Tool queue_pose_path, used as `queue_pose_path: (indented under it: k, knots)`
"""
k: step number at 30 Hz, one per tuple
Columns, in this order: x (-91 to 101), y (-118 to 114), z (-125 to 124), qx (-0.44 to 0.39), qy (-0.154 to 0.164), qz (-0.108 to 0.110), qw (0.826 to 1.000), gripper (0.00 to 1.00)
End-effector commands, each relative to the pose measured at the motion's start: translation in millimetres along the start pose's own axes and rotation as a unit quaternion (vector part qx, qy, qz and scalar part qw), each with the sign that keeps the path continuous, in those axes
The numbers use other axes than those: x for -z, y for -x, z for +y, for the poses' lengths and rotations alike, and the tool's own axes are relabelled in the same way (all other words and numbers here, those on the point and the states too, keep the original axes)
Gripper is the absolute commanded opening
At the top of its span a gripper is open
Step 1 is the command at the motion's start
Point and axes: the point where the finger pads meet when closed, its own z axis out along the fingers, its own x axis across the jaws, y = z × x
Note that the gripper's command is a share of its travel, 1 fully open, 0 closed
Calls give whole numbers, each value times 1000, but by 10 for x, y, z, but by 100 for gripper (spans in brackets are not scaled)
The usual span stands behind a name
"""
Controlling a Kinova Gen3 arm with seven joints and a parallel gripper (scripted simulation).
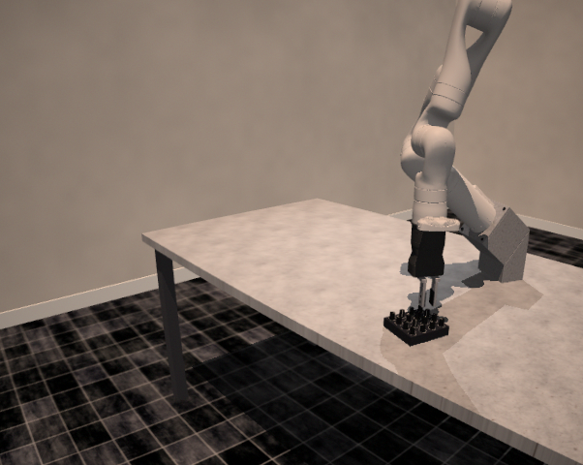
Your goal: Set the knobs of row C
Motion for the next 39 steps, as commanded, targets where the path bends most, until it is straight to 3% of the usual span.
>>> queue_pose_path:
  k: [1, 13, 23, 28, 35, 37, 39]
  knots:
    - [2, -16, -14, -1, 3, 5, 1000, 46]
    - [1, -14, 6, -9, 5, 5, 1000, 46]
    - [26, -28, -2, -109, 9, 6, 994, 46]
    - [56, -37, 9, -225, 12, 7, 974, 46]
    - [113, -26, 2, -369, 10, 8, 929, 46]
    - [113, -26, 2, -369, 10, 8, 929, 46]
    - [131, -23, 2, -420, 9, 8, 907, 46]
